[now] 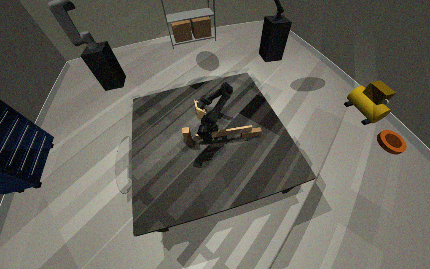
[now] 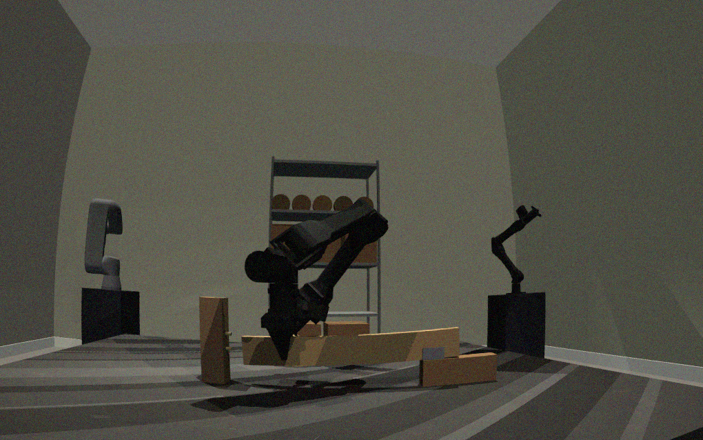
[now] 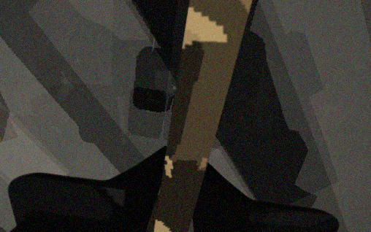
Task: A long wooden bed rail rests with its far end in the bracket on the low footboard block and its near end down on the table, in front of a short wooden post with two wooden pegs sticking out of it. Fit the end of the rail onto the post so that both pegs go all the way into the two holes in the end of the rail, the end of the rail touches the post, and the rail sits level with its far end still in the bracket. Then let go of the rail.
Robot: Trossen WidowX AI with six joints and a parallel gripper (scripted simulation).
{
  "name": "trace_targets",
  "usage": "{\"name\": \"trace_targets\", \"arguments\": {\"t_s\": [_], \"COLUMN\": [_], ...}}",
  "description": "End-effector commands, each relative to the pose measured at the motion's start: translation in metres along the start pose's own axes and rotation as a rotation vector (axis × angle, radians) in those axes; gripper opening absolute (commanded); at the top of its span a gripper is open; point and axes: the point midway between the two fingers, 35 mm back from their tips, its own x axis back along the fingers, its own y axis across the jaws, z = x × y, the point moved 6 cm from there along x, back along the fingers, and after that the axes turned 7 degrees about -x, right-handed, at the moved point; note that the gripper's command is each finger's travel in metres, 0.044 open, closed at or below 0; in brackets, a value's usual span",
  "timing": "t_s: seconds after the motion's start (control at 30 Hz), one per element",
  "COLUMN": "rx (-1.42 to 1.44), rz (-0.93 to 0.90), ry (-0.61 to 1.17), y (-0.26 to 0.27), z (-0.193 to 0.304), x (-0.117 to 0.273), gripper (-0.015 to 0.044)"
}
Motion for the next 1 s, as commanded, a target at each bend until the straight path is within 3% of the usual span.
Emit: {"name": "trace_targets", "arguments": {"t_s": [0.0, 0.97], "rx": [0.001, 0.001], "rz": [0.016, 0.016], "ry": [-0.003, -0.003], "y": [-0.001, -0.001], "z": [0.000, 0.000], "x": [0.007, 0.020], "gripper": [0.0000, 0.0000]}}
